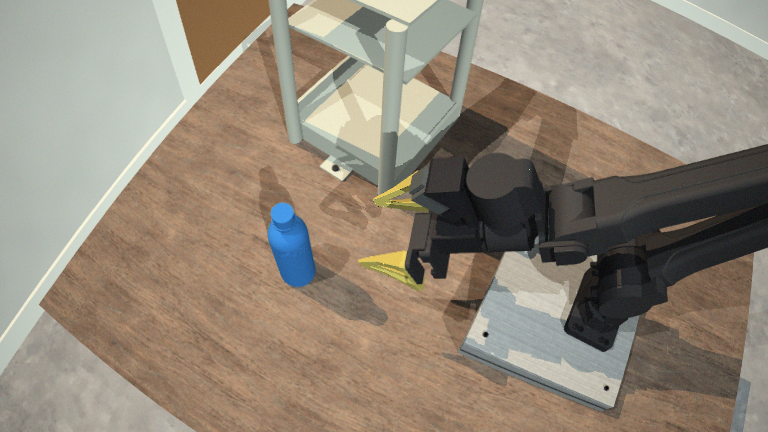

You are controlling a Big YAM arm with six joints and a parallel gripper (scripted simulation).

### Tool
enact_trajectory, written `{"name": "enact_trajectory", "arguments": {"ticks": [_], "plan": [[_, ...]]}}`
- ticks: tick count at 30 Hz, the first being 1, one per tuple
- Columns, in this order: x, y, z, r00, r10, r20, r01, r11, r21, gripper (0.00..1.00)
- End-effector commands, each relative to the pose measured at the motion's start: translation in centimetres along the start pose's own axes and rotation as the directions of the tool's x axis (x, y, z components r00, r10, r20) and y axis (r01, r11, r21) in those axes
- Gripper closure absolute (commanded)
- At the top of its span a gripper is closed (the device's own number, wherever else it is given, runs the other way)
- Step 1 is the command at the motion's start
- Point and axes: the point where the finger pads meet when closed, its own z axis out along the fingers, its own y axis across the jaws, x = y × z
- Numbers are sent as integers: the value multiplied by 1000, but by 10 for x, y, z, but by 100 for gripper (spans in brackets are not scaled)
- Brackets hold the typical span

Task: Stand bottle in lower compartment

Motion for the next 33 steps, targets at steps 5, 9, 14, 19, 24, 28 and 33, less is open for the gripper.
{"name": "enact_trajectory", "arguments": {"ticks": [5, 9, 14, 19, 24, 28, 33], "plan": [[12, 4, 2, 999, -15, -38, 14, 1000, -8, 9], [12, 4, 2, 999, -15, -38, 14, 1000, -8, 9], [12, 4, 2, 999, -15, -38, 14, 1000, -8, 9], [11, 4, 3, 999, -15, -36, 14, 1000, -8, 9], [0, 4, 7, 1000, -13, -9, 13, 1000, -7, 9], [-13, 3, 14, 1000, -12, 18, 12, 1000, -5, 9], [-20, 3, 20, 999, -11, 31, 12, 1000, -4, 9]]}}
